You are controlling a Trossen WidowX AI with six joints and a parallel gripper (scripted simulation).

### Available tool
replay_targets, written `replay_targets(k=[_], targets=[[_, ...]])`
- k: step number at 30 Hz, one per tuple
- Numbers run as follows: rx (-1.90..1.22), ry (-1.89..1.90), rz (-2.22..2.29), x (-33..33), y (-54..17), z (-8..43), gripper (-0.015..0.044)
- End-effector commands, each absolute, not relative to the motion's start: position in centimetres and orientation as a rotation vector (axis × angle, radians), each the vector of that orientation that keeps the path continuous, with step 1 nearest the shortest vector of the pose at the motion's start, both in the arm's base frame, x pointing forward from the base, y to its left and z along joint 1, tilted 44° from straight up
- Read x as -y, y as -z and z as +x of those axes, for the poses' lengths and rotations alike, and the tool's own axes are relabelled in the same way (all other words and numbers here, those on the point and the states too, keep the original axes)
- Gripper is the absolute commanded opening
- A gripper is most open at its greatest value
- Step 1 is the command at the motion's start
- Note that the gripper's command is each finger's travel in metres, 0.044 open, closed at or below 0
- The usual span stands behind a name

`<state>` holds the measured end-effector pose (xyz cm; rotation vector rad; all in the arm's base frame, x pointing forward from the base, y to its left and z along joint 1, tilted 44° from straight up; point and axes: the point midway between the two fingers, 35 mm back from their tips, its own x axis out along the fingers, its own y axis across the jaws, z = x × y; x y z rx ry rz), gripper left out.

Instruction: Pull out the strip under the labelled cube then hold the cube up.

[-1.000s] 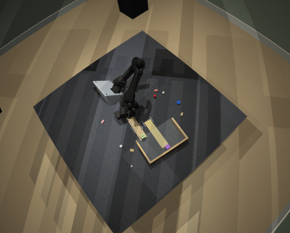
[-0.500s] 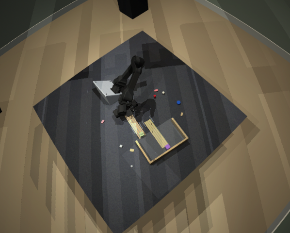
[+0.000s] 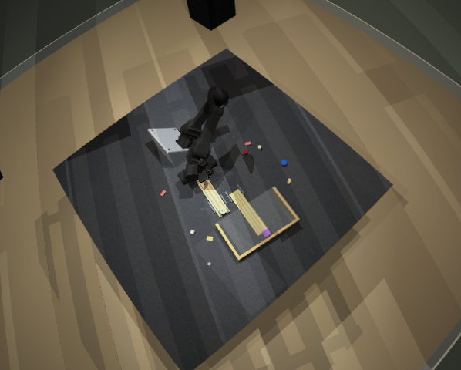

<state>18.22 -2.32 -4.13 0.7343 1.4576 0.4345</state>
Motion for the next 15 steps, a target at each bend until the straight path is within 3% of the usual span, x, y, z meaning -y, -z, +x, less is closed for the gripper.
replay_targets(k=[1, 15], targets=[[-1.504, -0.447, 0.744, 1.5, 4.4, 16.6, 0.0000], [-1.504, -0.445, 0.743, 5.1, 1.1, 17.4, 0.0000]])
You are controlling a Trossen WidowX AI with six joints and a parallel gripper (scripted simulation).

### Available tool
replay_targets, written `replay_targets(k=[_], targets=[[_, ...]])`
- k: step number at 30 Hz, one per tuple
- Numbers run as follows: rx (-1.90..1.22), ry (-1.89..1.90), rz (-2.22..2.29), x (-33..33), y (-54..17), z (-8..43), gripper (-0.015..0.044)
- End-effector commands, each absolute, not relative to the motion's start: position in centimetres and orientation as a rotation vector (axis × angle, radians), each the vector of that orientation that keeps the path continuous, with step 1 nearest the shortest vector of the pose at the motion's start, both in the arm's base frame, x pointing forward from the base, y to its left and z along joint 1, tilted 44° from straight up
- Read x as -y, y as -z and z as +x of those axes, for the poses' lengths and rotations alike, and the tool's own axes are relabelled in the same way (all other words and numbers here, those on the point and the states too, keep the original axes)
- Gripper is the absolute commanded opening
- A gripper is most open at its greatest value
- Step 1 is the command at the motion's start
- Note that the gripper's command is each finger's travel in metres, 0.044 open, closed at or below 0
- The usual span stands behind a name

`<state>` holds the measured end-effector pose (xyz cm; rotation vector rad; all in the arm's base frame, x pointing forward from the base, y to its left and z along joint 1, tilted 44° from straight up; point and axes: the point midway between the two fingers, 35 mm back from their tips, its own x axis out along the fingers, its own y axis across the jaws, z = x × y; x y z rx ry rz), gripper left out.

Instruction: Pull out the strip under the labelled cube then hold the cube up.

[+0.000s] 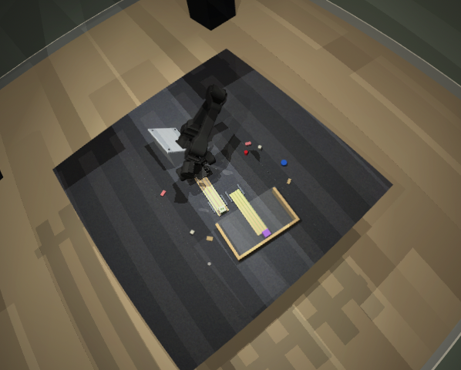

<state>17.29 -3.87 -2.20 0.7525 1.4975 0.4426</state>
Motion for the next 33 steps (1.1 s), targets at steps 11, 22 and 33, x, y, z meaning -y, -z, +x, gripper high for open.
replay_targets(k=[11, 22, 33], targets=[[-1.533, -0.373, 0.820, 6.1, 1.3, 21.6, 0.0236], [-1.531, -0.373, 0.819, 7.4, 1.1, 26.1, 0.0440], [-1.529, -0.373, 0.818, 8.7, 1.0, 30.8, 0.0440]])
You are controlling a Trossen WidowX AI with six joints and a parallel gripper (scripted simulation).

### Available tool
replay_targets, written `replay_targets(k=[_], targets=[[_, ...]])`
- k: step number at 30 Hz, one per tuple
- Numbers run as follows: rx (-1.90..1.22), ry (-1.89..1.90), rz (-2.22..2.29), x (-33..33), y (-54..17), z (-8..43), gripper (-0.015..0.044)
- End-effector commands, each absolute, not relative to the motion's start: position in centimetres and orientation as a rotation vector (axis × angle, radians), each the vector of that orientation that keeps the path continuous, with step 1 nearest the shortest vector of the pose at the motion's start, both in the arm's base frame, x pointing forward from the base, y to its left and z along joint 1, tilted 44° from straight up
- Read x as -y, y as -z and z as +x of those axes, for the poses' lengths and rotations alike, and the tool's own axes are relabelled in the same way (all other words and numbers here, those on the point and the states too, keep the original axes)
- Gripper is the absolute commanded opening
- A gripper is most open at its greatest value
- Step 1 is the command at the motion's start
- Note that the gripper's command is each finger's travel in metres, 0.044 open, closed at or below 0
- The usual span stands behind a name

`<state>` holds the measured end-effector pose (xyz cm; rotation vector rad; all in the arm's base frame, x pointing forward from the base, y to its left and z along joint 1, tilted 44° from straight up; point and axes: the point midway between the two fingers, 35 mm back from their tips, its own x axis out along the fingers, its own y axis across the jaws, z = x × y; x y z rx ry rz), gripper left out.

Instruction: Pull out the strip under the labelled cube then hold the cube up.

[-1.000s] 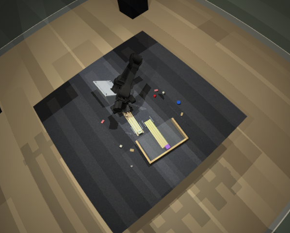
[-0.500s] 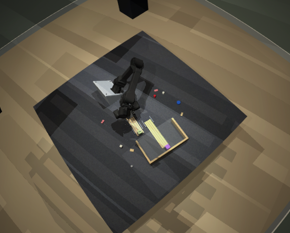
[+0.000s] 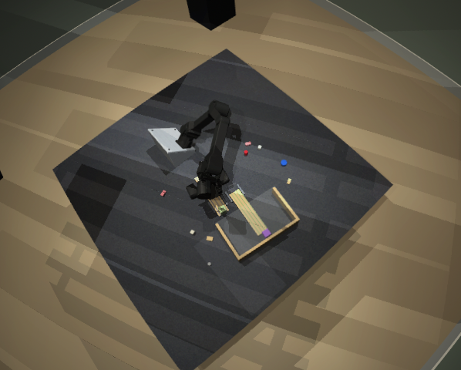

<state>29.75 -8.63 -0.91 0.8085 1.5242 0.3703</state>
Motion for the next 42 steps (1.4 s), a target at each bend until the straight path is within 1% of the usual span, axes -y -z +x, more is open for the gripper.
replay_targets(k=[1, 20, 27, 42], targets=[[-1.529, -0.373, 0.818, 8.8, 1.0, 31.2, 0.0440], [-1.525, -0.375, 0.816, 9.8, 1.0, 38.9, 0.0440], [-1.525, -0.374, 0.816, 9.2, 1.7, 39.1, 0.0256], [-1.525, -0.375, 0.816, 7.5, 3.5, 39.2, 0.0250]])
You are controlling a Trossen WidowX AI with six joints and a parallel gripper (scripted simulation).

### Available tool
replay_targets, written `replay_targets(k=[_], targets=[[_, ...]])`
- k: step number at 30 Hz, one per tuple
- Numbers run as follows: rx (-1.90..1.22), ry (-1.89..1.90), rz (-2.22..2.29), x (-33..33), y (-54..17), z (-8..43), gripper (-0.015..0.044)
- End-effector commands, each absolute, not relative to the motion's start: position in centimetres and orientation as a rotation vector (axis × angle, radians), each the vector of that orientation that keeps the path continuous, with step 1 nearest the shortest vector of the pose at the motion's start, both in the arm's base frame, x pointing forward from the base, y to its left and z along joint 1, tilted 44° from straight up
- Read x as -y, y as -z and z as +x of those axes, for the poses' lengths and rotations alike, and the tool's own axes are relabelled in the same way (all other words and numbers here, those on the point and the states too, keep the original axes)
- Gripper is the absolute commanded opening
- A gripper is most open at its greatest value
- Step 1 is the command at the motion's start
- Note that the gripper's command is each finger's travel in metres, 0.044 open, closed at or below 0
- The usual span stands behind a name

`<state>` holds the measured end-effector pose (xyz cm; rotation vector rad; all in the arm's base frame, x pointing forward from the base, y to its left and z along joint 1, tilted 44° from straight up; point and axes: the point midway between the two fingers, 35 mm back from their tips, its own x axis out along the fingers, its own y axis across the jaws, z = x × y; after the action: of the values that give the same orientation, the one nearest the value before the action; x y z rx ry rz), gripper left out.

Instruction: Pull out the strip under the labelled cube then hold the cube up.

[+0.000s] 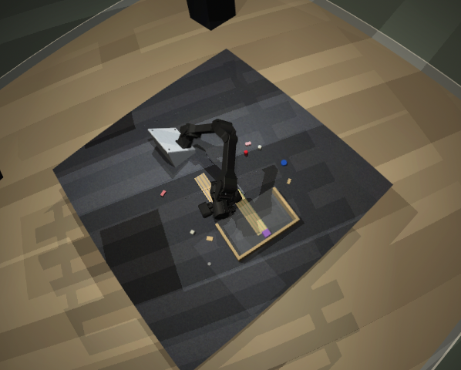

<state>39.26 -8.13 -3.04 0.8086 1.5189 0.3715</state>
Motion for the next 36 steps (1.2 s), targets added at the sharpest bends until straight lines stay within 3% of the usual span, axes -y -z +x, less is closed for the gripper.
replay_targets(k=[1, 19, 22, 31, 36], targets=[[-1.525, -0.375, 0.816, 7.4, 3.6, 39.2, 0.0250], [-1.524, -0.376, 0.817, 6.0, 5.0, 39.2, 0.0250], [-1.522, -0.375, 0.810, 6.2, 4.9, 39.2, 0.0171], [-1.522, -0.375, 0.810, 6.2, 4.9, 39.2, 0.0111], [-1.523, -0.374, 0.810, 6.5, 4.5, 38.5, 0.0000]])
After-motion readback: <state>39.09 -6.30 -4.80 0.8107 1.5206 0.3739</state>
